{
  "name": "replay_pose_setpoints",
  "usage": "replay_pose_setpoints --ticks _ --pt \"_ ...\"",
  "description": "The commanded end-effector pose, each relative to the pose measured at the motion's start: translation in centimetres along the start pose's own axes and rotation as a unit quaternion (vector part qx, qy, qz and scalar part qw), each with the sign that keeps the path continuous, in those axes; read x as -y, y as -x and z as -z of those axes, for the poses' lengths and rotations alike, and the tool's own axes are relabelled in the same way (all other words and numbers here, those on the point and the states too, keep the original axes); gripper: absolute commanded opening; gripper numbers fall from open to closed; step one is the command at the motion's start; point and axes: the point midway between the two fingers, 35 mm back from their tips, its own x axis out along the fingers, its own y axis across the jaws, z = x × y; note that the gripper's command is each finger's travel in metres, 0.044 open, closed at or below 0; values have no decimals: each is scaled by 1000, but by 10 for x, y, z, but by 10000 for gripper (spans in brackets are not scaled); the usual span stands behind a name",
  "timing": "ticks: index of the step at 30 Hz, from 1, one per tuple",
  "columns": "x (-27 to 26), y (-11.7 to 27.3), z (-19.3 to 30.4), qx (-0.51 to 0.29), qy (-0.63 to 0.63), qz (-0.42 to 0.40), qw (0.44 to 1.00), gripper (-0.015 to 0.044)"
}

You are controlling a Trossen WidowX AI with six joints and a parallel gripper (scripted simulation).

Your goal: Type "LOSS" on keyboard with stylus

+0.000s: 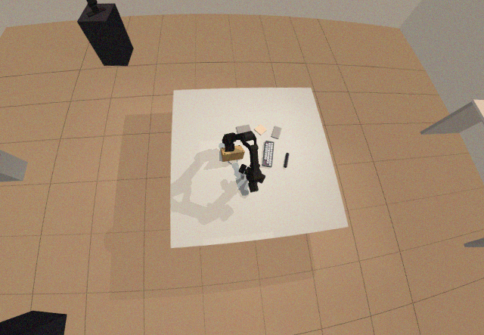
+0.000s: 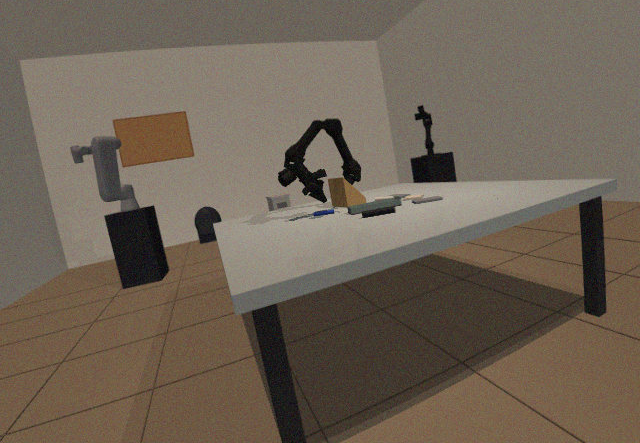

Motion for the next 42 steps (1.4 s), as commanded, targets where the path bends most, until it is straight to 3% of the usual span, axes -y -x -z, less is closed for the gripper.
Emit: replay_pose_setpoints --ticks 1,42 --pt "-1 -4 1 2 1 0 1000 150" --pt "0 -32 15 3 2 0 1000 150"
